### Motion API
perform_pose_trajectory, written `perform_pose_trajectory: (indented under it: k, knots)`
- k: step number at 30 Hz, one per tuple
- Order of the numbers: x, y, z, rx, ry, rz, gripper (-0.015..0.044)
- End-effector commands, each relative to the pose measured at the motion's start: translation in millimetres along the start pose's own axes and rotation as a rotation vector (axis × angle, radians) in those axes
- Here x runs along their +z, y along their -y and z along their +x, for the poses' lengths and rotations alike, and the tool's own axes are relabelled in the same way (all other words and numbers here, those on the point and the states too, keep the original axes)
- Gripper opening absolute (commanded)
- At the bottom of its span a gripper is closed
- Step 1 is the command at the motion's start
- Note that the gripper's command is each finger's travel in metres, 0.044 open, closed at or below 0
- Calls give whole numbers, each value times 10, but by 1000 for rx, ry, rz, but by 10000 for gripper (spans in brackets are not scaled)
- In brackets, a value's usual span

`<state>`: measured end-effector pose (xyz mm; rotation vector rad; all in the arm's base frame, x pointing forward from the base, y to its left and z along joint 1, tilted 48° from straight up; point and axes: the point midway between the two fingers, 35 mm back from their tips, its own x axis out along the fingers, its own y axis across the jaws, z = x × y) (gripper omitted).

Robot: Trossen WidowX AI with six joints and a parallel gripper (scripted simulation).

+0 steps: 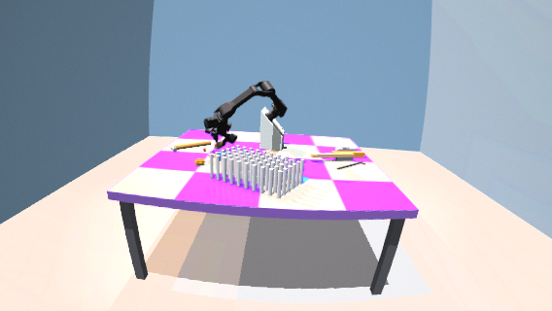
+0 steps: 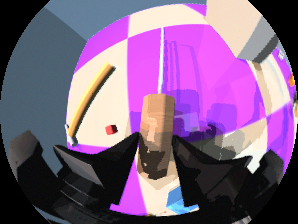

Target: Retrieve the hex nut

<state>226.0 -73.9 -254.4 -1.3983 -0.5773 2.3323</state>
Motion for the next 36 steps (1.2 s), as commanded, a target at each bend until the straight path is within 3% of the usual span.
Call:
perform_pose_trajectory:
  k: [1,19,36]
  knots:
    - [0,23,83,-4,6,5,0]
    - [-33,91,280,-7,8,4,0]
    - [-42,83,235,-4,4,-1,440]
